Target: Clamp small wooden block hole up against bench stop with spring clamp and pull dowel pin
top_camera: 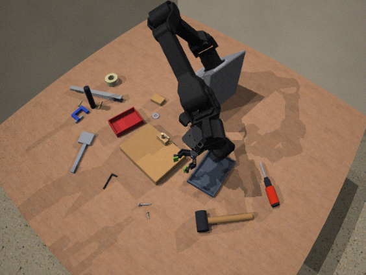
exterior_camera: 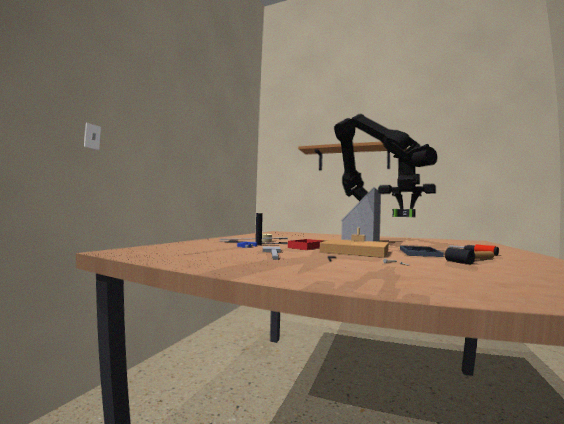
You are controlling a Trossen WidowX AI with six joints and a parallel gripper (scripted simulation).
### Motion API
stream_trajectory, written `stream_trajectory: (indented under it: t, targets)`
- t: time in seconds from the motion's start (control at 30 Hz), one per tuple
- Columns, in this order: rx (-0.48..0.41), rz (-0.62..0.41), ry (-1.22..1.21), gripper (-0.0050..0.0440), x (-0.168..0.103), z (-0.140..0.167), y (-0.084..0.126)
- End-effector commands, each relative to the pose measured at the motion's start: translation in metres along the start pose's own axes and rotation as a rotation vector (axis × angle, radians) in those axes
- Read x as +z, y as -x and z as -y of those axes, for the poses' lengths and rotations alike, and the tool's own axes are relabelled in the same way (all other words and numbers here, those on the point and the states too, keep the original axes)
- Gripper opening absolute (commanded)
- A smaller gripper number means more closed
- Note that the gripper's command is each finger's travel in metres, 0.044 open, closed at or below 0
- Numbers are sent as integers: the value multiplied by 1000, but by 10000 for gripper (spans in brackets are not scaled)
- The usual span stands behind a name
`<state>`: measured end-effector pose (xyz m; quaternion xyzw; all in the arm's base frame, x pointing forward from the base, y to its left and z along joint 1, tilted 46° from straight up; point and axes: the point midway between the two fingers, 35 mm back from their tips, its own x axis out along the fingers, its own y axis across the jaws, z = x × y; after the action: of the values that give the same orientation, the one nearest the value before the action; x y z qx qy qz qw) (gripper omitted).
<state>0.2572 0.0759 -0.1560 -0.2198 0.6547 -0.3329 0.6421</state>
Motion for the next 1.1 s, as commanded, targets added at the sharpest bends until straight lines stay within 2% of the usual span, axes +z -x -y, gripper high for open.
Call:
stream_trajectory:
  t: [0.0, 1.07]
  targets:
    - [-4, 2, -29, 0, 1, 0, 0]
    - [-4, 3, -276, 0, 7, 1, -2]
